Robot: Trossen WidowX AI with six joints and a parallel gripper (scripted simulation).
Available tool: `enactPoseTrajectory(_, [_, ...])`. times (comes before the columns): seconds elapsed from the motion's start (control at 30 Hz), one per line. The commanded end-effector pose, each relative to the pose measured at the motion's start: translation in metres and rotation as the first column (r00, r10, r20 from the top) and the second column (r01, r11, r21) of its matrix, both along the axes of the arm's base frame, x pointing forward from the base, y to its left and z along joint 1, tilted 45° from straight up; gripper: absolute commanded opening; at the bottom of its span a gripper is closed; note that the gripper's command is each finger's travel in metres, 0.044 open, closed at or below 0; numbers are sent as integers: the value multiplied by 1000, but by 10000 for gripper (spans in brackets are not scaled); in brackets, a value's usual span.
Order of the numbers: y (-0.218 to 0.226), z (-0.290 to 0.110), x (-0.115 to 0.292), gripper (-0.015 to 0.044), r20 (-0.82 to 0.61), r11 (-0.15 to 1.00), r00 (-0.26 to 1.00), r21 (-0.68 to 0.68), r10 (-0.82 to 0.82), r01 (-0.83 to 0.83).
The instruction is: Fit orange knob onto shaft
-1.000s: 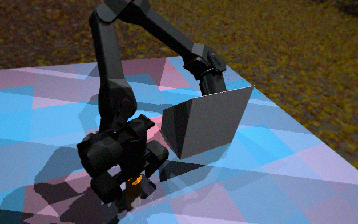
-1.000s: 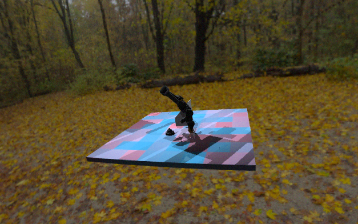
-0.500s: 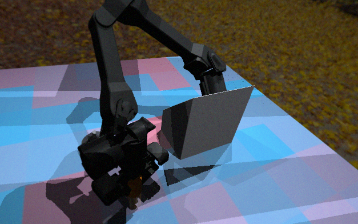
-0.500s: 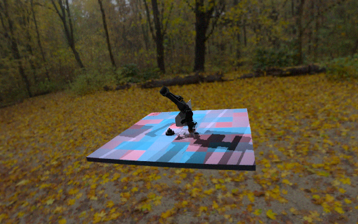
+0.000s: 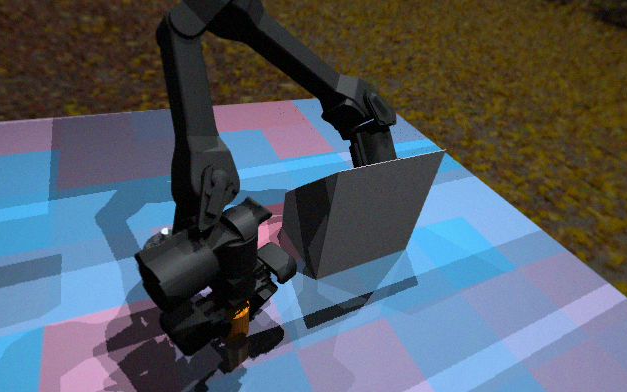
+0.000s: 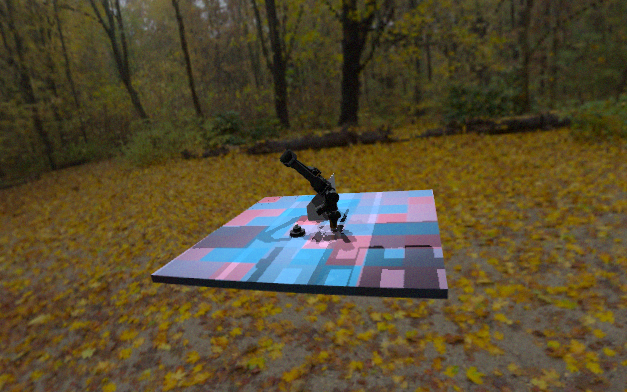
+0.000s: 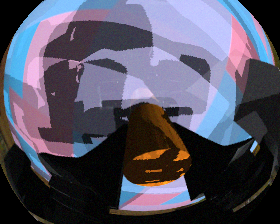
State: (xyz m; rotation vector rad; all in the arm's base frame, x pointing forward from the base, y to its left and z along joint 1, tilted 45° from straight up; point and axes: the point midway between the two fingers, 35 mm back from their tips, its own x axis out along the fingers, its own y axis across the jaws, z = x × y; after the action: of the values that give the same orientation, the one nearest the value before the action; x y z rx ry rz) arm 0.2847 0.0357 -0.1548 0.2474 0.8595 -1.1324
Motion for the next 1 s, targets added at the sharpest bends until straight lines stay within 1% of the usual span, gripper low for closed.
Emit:
enactPoseTrajectory(0.0, [13,9,3,0,11,1000,1000,13,6,-6])
enactPoseTrajectory(0.97, [78,70,-9,0,10,1000,1000,16,5,-5])
